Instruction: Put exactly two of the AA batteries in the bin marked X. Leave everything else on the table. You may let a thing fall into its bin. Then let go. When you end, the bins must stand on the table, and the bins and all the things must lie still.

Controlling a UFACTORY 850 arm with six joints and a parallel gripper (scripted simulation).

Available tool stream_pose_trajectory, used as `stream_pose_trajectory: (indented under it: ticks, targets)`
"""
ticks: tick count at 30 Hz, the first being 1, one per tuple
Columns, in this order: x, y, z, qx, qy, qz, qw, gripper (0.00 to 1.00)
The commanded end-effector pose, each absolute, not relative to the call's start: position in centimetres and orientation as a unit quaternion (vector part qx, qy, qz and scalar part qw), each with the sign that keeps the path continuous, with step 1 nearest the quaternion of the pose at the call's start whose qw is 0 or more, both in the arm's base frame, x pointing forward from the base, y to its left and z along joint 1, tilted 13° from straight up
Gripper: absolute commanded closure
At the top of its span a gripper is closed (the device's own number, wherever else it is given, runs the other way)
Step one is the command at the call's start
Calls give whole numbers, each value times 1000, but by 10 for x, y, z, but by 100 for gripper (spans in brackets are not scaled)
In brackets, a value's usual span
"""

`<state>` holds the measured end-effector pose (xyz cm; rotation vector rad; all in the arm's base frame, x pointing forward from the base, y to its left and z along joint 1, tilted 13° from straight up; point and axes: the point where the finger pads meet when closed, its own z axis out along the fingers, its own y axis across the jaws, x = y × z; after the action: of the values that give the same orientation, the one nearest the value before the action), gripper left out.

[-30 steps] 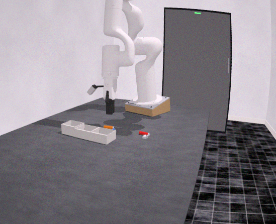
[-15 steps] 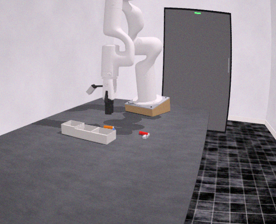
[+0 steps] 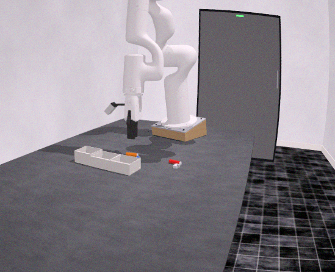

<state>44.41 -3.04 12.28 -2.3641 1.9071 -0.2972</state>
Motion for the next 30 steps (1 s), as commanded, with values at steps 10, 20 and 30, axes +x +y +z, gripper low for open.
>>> stream_pose_trajectory:
  ticks: [10, 20, 30]
  targets:
    - [445, -30, 123, -773, 624, -101, 44, 72]
    - [449, -32, 104, -773, 624, -101, 44, 72]
    - [458, -34, 65, -773, 624, -101, 44, 72]
